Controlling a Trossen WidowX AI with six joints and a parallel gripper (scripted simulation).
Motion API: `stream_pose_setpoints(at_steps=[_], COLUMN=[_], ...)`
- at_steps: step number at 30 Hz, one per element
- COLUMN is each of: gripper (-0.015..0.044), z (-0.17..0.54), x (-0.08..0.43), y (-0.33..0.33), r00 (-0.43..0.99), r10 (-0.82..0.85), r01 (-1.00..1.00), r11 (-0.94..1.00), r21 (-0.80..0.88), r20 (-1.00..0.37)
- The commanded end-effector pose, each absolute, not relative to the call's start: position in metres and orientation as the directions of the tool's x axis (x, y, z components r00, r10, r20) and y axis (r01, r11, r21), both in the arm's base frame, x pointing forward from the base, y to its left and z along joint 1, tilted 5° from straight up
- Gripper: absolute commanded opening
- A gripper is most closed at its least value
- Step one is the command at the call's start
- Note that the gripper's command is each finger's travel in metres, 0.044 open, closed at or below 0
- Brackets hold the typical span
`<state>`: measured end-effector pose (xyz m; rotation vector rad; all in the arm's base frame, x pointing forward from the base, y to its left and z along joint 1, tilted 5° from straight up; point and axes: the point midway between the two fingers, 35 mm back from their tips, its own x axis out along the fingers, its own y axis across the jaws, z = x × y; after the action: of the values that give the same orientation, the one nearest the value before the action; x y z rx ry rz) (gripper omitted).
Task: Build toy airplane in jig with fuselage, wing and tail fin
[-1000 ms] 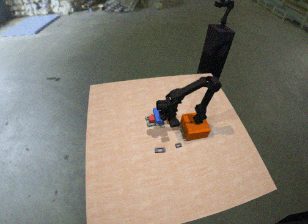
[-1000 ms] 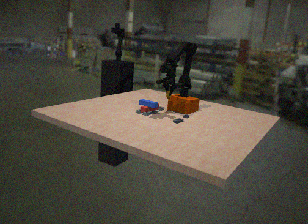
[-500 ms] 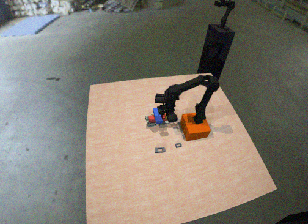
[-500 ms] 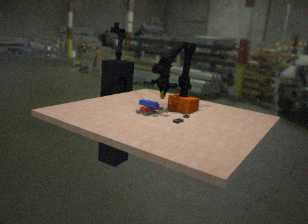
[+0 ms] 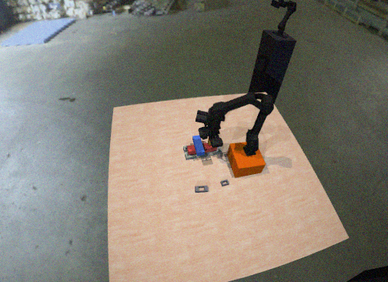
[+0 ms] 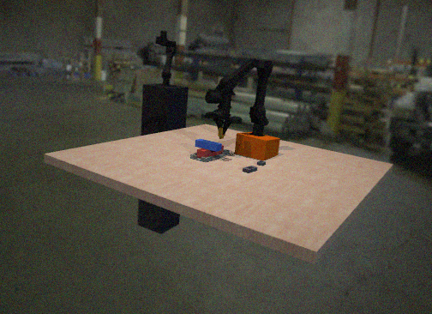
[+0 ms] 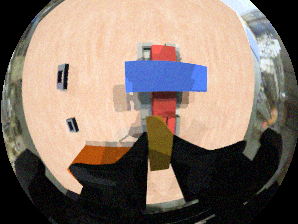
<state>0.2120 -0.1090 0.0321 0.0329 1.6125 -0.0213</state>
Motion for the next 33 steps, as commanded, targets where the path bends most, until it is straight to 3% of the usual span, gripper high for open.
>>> stream_pose_setpoints(at_steps=[1, 9, 12, 33], gripper=[0.0000, 0.0000, 0.0065, 0.0065], z=[0.026, 0.021, 0.021, 0.021], x=[0.204, 0.192, 0.192, 0.192], y=[-0.121, -0.139, -0.139, -0.139], r00=[-0.058, -0.061, -0.061, -0.061], r10=[0.012, 0.012, 0.012, 0.012], r01=[0.033, 0.037, 0.037, 0.037], r11=[0.999, 0.999, 0.999, 0.999], r21=[0.010, 0.010, 0.010, 0.010], r20=[-0.998, -0.998, -0.998, -0.998])
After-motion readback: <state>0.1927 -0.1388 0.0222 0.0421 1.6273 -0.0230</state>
